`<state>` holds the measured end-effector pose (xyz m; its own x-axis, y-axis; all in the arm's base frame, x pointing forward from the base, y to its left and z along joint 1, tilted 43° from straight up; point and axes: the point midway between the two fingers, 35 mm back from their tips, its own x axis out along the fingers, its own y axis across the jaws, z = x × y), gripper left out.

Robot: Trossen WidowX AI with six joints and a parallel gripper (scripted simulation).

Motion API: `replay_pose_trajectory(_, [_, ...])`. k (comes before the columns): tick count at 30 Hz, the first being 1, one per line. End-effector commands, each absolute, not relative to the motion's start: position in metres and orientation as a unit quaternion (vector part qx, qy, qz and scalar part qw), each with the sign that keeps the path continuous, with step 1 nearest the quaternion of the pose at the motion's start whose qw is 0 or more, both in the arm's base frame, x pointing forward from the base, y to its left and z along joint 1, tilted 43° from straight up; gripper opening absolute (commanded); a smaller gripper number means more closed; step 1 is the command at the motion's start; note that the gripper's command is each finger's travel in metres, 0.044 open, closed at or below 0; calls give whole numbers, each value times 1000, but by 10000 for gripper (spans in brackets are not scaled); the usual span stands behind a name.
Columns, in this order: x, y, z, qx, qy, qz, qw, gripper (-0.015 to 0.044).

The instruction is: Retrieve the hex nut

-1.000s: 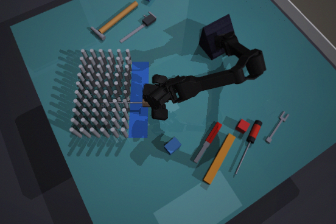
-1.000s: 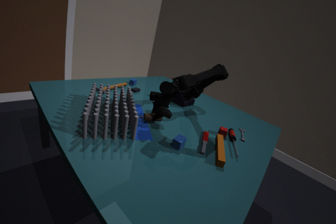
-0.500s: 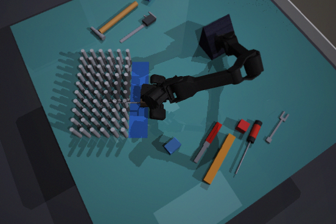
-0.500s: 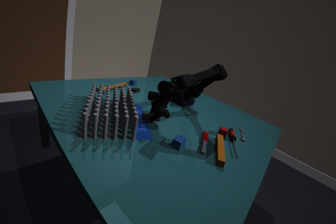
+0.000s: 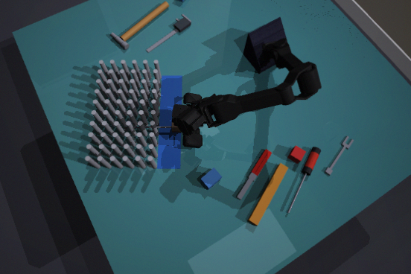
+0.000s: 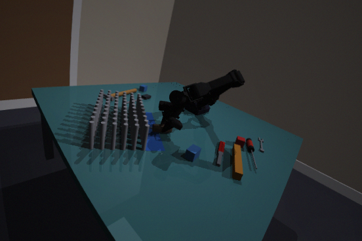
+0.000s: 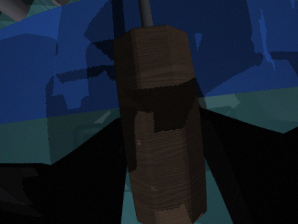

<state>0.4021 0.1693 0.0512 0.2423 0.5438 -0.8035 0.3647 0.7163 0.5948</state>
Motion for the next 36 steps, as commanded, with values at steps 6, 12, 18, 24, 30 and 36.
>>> replay_pose_trajectory(6, [400,170,50,373,610,61,696,0])
replay_pose_trajectory(12, [397,171,51,373,610,61,696,0])
replay_pose_trajectory(18, [393,172,52,373,610,61,696,0])
replay_pose_trajectory(24, [389,173,53,373,610,61,696,0])
replay_pose_trajectory(30, [385,174,55,373,610,61,696,0])
replay_pose_trajectory(36, [382,175,56,373,611,61,696,0])
